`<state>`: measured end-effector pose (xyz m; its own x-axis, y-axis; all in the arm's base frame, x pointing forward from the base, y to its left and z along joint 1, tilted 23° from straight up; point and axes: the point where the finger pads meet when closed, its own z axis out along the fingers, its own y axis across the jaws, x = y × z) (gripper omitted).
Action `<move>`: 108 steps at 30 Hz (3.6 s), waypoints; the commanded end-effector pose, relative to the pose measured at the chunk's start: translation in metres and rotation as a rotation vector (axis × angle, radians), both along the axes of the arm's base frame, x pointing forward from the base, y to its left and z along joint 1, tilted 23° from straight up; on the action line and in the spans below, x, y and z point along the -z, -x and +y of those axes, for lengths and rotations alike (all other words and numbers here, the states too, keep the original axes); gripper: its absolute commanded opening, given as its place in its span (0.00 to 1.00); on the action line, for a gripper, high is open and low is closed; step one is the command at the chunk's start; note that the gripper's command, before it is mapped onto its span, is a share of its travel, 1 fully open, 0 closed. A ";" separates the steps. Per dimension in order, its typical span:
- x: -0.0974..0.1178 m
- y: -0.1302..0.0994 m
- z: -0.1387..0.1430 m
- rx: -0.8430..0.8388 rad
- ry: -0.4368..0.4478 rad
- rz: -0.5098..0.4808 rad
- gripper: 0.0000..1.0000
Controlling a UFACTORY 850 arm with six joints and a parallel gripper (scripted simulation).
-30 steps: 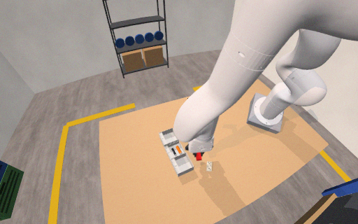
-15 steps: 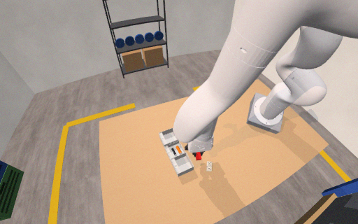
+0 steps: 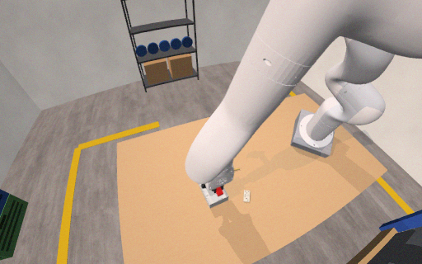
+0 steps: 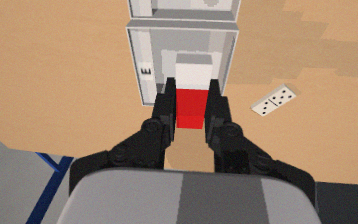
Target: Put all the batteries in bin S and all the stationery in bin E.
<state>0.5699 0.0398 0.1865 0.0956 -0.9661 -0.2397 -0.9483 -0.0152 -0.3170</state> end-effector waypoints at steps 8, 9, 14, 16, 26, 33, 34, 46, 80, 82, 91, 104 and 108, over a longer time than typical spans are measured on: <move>-0.002 -0.007 0.001 -0.003 0.004 0.011 0.00; -0.002 -0.006 0.001 -0.003 0.004 0.011 0.00; -0.001 -0.005 0.000 -0.003 0.004 0.011 0.00; -0.001 -0.004 0.000 -0.003 0.004 0.011 0.00; -0.001 -0.004 0.000 -0.003 0.004 0.011 0.00; 0.005 -0.005 0.002 -0.003 0.004 0.011 0.00; 0.006 -0.006 0.002 -0.003 0.004 0.011 0.00; 0.025 -0.012 0.008 -0.003 0.004 0.011 0.00; 0.047 -0.018 0.014 -0.003 0.004 0.011 0.29; 0.046 -0.018 0.013 -0.003 0.004 0.011 0.29; 0.046 -0.018 0.013 -0.003 0.004 0.011 0.29; 0.033 -0.014 0.010 -0.003 0.004 0.011 0.29; 0.029 -0.013 0.009 -0.003 0.004 0.011 0.29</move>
